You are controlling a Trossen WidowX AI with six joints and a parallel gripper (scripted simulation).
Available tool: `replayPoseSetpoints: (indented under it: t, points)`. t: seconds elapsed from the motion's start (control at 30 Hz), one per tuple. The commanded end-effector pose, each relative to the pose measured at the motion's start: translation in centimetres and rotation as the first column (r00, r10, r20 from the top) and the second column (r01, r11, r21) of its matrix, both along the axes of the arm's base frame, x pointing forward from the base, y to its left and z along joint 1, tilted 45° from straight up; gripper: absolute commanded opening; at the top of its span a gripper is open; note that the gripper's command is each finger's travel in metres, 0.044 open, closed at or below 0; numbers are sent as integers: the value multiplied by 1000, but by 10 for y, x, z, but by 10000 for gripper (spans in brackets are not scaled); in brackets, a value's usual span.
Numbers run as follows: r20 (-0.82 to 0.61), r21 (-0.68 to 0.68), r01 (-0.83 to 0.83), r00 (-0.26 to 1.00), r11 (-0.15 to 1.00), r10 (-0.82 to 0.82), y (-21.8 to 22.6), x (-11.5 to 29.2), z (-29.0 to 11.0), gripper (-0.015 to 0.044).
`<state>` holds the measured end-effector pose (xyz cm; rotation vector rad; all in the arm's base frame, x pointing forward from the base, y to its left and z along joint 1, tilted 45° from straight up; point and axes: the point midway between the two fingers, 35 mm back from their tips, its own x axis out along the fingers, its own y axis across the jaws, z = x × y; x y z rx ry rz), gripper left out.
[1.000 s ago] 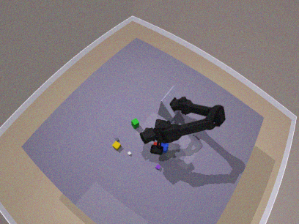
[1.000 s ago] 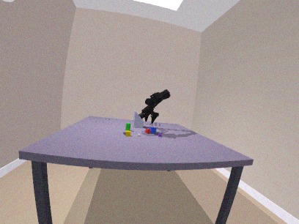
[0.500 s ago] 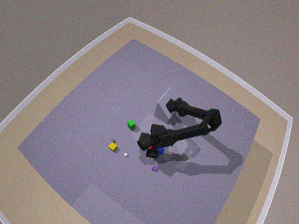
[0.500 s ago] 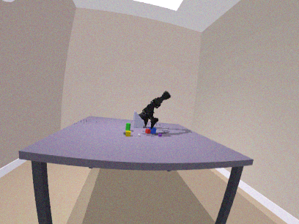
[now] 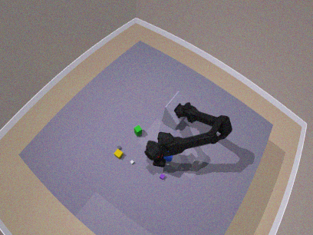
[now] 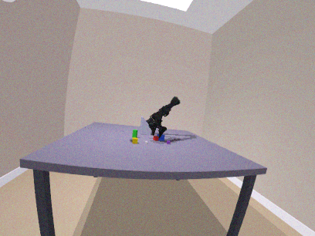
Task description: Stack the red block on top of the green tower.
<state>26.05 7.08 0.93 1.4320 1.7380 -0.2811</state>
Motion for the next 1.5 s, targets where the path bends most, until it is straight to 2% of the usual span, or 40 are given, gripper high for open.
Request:
replayPoseSetpoints:
  t: [0.0, 0.87, 1.27, 1.47]
  points:
    - [-10, 8, 0, 1000, 1000, 0, 7, -2, -7, 440]
    - [-11, 10, -1, 1000, 1000, 1, 16, -3, -15, 440]
    - [-11, 10, -1, 1000, 1000, 1, 16, -3, -15, 125]
    - [-11, 10, -1, 1000, 1000, 1, 16, -3, -15, 85]
